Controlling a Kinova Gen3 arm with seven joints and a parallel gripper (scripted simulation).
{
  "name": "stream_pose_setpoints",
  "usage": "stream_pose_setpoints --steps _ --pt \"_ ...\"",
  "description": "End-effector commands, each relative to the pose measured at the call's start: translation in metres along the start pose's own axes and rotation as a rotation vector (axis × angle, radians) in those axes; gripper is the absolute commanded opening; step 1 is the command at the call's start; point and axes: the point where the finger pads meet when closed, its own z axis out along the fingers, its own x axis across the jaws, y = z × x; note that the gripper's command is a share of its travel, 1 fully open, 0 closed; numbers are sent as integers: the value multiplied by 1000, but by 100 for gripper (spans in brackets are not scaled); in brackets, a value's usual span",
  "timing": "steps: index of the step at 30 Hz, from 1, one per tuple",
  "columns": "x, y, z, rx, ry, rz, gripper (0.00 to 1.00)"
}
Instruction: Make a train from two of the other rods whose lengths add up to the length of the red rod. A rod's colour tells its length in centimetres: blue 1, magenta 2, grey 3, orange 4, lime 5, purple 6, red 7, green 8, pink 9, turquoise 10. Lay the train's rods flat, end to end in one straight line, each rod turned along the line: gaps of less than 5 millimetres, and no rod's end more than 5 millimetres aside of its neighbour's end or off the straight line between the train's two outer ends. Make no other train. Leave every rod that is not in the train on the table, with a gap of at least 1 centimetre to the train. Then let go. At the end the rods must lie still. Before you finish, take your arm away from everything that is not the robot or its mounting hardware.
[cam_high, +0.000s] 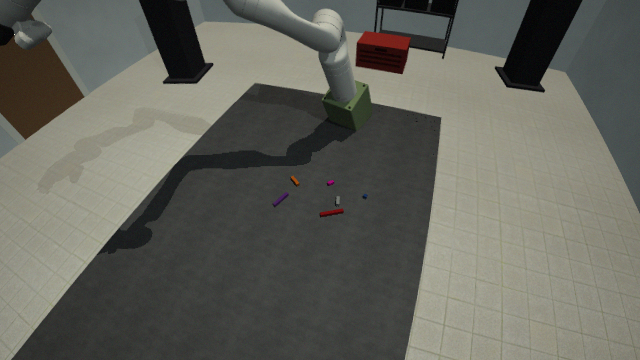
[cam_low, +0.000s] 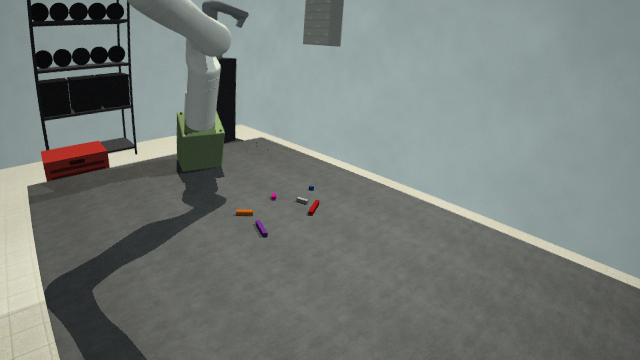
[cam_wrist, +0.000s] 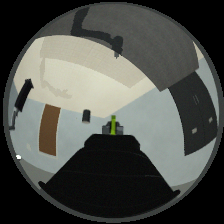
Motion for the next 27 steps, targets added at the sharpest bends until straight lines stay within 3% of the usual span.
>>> stream_pose_setpoints --steps 1,3,4,11,18,20,21,27 --pt "13 -38 5 53 19 -54 24" --pt "13 -38 5 53 19 -54 24" --pt "20 -69 6 101 29 -110 24" --pt "40 -162 0 242 74 -292 24" --pt "58 -255 -21 377 146 -499 24" --pt "58 -255 -21 377 146 -499 24" --pt "62 -279 -29 412 170 -559 24" --pt "73 -353 -60 512 259 -757 24"
